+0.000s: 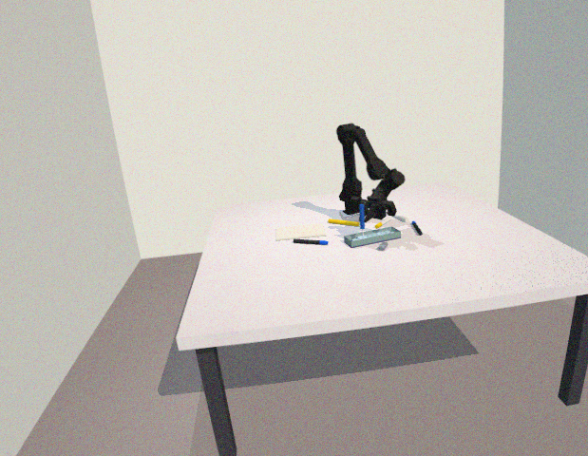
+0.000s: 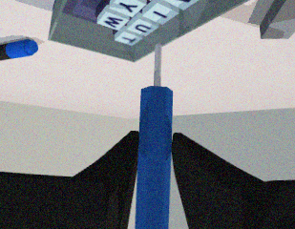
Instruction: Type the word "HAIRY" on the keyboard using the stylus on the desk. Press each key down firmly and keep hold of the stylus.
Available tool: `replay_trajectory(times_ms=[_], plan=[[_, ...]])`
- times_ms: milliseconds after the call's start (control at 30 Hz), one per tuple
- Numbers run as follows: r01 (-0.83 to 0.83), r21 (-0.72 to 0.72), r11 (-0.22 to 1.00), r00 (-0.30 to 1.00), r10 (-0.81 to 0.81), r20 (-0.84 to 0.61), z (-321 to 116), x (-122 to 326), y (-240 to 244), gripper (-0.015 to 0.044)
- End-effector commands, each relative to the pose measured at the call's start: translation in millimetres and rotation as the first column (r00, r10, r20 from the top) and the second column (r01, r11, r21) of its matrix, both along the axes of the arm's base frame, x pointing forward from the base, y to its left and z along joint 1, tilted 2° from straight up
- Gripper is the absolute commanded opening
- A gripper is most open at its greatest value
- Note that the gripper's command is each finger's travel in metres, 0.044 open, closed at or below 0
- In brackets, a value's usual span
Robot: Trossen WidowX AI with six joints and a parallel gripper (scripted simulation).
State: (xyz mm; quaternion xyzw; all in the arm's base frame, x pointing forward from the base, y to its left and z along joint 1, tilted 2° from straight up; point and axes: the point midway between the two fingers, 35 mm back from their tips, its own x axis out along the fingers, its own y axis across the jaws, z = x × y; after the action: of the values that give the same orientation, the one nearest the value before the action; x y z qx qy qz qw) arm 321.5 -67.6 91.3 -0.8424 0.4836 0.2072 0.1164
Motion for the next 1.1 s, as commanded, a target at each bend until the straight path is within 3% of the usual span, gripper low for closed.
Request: replay_trajectory(times_ms=[0,33,133,1067], plan=[[-0.004,0.003,1.0,1.0,0.004,-0.003,-3.0,0.1,0.1,0.0],[-0.004,0.003,1.0,1.0,0.004,-0.003,-3.0,0.1,0.1,0.0],[-0.004,0.003,1.0,1.0,0.004,-0.003,-4.4,0.6,0.2,0.0079],[-0.004,0.003,1.0,1.0,0.004,-0.003,-15.5,1.4,-0.1,0.0081]])
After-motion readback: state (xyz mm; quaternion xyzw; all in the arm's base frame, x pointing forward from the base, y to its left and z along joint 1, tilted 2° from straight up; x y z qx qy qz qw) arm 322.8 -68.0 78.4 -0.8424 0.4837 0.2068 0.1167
